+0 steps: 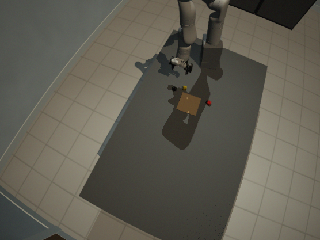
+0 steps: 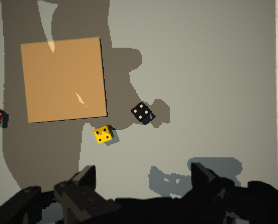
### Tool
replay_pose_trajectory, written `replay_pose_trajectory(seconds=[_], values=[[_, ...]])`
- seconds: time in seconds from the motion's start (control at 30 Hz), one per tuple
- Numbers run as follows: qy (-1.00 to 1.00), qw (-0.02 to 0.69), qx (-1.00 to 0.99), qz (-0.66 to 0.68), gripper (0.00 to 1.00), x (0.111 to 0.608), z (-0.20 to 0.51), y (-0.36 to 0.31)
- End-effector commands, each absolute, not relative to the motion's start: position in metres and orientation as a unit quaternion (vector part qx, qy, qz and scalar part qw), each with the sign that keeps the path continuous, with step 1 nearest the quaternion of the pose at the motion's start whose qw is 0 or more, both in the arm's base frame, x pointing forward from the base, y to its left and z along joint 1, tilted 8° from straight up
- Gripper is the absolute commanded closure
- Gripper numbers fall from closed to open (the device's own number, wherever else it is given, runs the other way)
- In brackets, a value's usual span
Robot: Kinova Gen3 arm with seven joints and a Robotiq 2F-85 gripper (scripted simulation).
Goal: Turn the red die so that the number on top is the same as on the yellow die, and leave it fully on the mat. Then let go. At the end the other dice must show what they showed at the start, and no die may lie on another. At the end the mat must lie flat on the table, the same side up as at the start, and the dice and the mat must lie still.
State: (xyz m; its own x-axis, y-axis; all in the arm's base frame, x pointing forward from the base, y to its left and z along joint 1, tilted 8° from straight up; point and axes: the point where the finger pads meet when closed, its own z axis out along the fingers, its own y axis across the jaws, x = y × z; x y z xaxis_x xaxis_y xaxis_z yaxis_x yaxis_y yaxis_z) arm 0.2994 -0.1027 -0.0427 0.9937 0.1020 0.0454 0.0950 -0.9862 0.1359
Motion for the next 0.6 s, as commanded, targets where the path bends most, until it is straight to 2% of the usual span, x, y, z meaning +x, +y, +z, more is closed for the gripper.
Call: replay_pose_trajectory(seconds=[0.0,0.57], values=[[0.048,0.067,0.996,0.026,0.0,0.2993,-0.0426,-0.1035],[0.048,0.067,0.996,0.026,0.0,0.2994,-0.0454,-0.1039]])
